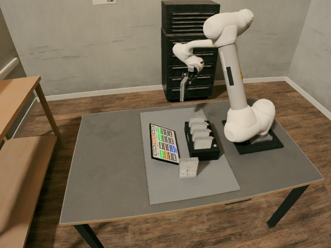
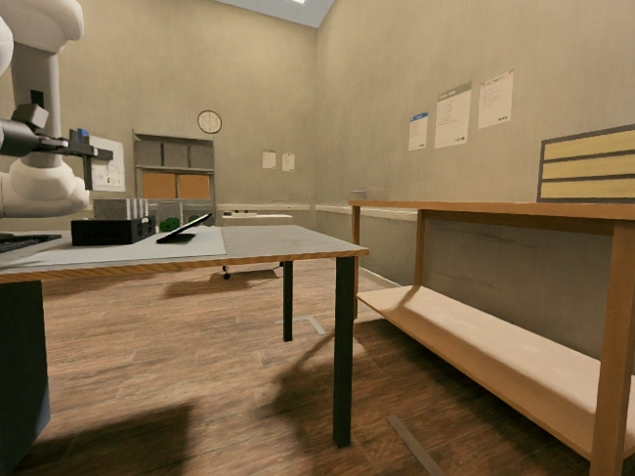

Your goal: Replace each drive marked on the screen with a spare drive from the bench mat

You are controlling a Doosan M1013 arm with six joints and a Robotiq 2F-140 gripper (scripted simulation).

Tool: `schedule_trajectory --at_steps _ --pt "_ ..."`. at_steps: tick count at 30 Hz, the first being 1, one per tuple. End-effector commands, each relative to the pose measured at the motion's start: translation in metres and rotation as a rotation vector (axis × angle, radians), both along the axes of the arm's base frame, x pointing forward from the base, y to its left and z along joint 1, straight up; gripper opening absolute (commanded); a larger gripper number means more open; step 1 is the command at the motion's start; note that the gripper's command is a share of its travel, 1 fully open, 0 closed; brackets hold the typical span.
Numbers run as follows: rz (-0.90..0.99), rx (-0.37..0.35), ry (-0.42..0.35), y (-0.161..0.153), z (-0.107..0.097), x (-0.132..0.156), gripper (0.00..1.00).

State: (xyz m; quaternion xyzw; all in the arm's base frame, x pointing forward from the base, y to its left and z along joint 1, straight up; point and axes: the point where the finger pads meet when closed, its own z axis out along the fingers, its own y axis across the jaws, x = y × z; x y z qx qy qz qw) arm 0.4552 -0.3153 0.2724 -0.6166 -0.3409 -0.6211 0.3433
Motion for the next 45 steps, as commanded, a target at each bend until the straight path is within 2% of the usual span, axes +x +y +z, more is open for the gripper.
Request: schedule_trajectory --at_steps 1,45 --pt "0.000 -0.001 -0.001 -0.002 0.001 -0.001 0.10" --pt "0.000 -0.001 -0.001 -0.012 0.001 -0.009 0.10"
